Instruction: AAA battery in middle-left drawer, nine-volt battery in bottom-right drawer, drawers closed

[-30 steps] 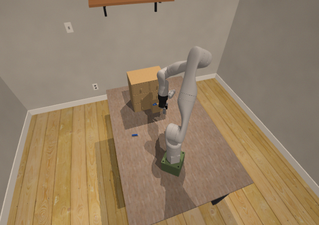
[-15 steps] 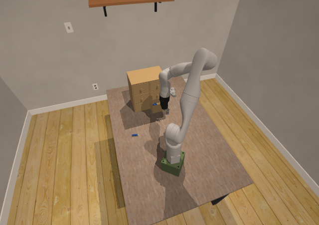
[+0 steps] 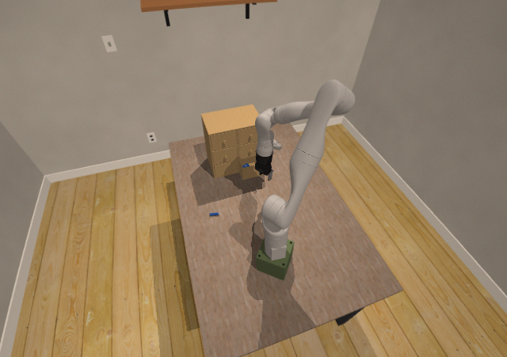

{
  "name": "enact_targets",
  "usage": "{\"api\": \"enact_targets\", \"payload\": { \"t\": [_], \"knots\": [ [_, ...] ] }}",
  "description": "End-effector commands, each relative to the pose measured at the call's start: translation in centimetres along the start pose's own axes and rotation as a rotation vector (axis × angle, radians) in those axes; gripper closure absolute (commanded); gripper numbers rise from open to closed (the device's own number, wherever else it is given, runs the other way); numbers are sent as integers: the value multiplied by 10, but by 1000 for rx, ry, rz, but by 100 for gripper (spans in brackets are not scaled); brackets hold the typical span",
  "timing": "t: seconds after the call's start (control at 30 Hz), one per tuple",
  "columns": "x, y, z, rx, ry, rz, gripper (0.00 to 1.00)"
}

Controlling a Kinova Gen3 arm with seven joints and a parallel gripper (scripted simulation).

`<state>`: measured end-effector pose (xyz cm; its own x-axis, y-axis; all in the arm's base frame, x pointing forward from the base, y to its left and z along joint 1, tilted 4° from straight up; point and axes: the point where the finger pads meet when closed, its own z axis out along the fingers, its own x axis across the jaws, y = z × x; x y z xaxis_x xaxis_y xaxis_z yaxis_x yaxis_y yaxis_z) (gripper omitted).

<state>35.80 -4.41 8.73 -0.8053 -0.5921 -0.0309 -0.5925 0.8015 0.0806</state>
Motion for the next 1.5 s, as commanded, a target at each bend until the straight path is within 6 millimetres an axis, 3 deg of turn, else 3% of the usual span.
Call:
{"api": "enact_targets", "payload": {
  "t": [0.0,0.5,1.07,1.47],
  "knots": [
    [5,-3,0,-6,-3,1,0],
    [9,2,-10,21,-9,-542,0],
    [12,7,-17,52,-5,-904,0],
    [14,8,-20,65,0,-1028,0]
  ]
}}
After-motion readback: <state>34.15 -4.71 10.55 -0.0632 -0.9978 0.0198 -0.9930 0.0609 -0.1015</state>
